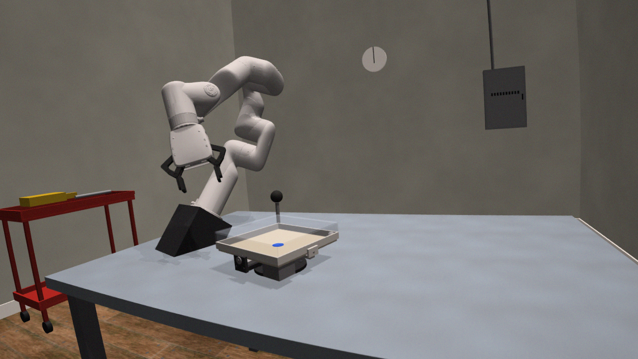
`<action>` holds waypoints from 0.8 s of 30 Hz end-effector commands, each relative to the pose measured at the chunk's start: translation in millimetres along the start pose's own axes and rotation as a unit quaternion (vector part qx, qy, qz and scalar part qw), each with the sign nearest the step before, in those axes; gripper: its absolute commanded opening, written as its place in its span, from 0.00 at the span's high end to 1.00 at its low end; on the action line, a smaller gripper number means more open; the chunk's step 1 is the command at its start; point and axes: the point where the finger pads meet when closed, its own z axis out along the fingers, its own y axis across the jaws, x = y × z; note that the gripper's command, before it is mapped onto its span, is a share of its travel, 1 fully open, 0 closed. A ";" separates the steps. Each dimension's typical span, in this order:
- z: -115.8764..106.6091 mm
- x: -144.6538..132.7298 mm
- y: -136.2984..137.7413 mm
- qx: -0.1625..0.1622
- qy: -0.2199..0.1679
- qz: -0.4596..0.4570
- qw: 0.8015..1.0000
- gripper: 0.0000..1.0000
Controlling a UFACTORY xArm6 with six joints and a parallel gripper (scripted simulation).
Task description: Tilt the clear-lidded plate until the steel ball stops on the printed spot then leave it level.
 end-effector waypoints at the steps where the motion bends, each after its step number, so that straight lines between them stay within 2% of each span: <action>1: -1.2 1.4 -0.1 -0.001 0.002 -0.001 1.000 0.00; 18: -1.2 1.3 -0.6 -0.001 0.001 -0.002 1.000 0.00; 21: -1.4 -5.8 -23.8 -0.002 -0.012 -0.057 0.998 0.00; 24: -1.4 -7.6 -28.7 -0.002 -0.015 -0.068 0.998 0.00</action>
